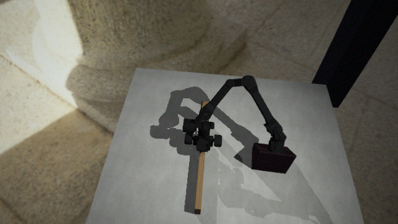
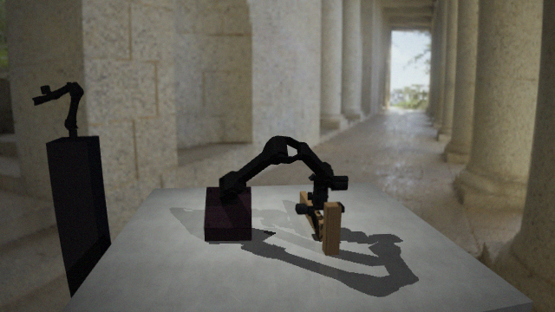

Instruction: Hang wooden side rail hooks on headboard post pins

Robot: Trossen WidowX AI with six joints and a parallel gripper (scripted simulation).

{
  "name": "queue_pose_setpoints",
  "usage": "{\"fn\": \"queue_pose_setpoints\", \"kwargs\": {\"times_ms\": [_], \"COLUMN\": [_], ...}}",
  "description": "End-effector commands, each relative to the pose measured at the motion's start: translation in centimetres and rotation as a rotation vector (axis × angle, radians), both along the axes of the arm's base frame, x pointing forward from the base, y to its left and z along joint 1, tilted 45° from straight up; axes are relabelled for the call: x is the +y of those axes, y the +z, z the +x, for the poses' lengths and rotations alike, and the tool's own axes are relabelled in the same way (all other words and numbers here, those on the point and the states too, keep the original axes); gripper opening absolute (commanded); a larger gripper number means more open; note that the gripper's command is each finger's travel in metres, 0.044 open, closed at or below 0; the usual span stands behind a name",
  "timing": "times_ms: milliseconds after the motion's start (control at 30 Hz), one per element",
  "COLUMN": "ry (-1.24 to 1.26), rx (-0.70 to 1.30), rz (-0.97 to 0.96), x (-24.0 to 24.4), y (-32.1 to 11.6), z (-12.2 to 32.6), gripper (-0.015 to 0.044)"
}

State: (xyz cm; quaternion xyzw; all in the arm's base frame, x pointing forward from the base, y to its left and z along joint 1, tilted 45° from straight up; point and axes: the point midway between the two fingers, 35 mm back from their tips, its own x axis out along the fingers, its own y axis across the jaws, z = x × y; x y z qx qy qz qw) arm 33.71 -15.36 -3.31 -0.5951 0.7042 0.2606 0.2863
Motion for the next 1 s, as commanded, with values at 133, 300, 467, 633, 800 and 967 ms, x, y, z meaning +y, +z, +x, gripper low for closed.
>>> {"fn": "queue_pose_setpoints", "kwargs": {"times_ms": [133,300,467,633,800,967], "ry": [-0.003,-0.003,-0.003,-0.003,-0.003,-0.003], "rx": [-0.013,-0.013,-0.013,-0.013,-0.013,-0.013], "rz": [-0.002,-0.002,-0.002,-0.002,-0.002,-0.002], "x": [0.23,0.29,0.35,0.40,0.46,0.52], "y": [0.23,0.29,0.35,0.40,0.46,0.52], "z": [0.21,0.22,0.24,0.25,0.26,0.27], "gripper": [0.0000,0.0000,0.0000,0.0000,0.0000,0.0000]}}
